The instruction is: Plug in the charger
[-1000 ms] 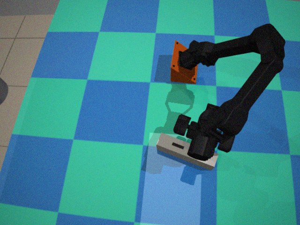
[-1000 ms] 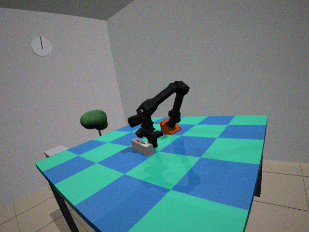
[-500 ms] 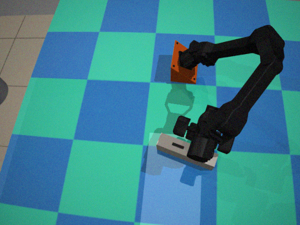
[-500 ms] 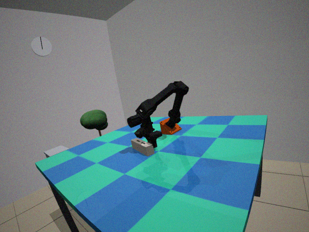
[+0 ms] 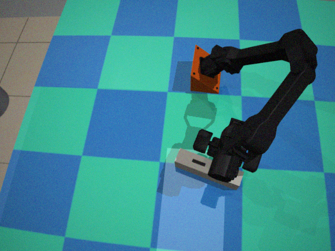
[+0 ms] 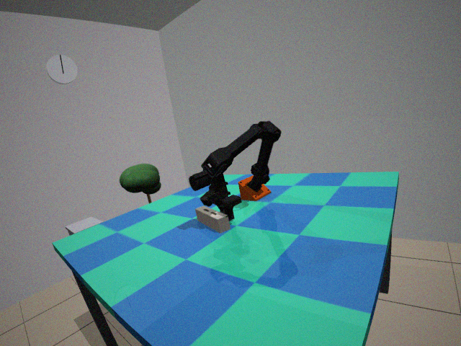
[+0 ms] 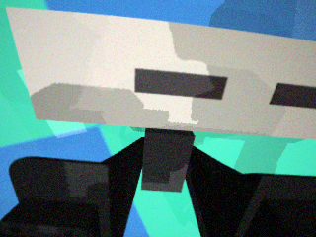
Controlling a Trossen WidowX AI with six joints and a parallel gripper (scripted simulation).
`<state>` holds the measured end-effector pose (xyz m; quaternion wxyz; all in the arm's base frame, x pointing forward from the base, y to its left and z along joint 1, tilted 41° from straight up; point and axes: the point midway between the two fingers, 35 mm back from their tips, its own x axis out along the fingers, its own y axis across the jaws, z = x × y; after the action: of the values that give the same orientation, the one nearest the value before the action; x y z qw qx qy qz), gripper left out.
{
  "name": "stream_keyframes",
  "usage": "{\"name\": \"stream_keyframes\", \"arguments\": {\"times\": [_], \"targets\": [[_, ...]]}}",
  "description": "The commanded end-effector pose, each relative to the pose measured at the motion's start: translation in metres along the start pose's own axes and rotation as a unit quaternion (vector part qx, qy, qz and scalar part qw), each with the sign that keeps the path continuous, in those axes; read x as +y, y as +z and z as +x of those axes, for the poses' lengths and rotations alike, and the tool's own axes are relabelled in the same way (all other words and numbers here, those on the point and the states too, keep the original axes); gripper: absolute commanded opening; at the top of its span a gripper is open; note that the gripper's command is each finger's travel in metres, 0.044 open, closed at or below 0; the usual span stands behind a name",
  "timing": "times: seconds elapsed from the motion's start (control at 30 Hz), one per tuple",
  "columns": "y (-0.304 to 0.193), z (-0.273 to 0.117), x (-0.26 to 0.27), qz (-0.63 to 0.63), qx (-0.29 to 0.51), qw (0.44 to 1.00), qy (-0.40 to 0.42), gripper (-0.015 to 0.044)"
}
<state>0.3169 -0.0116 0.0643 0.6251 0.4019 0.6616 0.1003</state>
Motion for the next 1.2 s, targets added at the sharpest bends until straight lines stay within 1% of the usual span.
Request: {"name": "stream_keyframes", "arguments": {"times": [0.0, 1.17], "targets": [[0.0053, -0.0009, 0.0011, -0.006, -0.005, 1.0, 0.002, 0.0], [0.0144, -0.001, 0.0016, -0.006, -0.005, 1.0, 0.002, 0.0]]}}
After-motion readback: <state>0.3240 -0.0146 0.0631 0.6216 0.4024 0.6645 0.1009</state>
